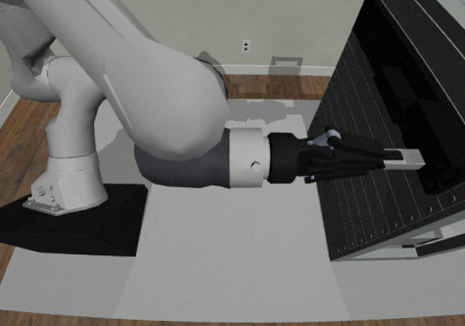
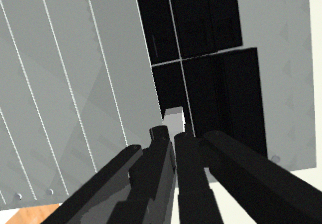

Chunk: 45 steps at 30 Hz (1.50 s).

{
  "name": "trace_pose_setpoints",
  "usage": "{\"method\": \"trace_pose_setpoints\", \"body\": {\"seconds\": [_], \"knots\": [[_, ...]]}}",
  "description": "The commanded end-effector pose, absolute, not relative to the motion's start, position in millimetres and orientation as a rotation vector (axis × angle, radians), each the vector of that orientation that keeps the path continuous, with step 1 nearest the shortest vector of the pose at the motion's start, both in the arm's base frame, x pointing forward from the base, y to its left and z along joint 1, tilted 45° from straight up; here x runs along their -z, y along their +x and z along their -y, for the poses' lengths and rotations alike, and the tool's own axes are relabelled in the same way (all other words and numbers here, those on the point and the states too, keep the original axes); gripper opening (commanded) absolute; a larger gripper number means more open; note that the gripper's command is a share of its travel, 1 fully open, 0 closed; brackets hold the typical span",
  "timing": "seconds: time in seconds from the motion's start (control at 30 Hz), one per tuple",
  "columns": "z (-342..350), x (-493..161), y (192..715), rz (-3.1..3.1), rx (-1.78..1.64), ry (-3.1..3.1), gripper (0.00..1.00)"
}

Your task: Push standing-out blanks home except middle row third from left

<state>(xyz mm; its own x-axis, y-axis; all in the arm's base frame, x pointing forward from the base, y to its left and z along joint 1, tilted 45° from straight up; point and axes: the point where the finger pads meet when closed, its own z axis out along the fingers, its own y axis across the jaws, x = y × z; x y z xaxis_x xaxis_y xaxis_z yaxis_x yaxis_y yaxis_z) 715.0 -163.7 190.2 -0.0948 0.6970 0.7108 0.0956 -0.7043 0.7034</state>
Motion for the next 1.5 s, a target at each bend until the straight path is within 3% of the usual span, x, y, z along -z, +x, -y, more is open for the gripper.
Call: {"method": "trace_pose_setpoints", "body": {"seconds": [0.0, 1.47], "knots": [[163.4, -188.2, 715.8, -0.861, -1.848, 1.757, 0.00], [162.4, -189.3, 720.9, -0.861, -1.848, 1.757, 0.00]]}}
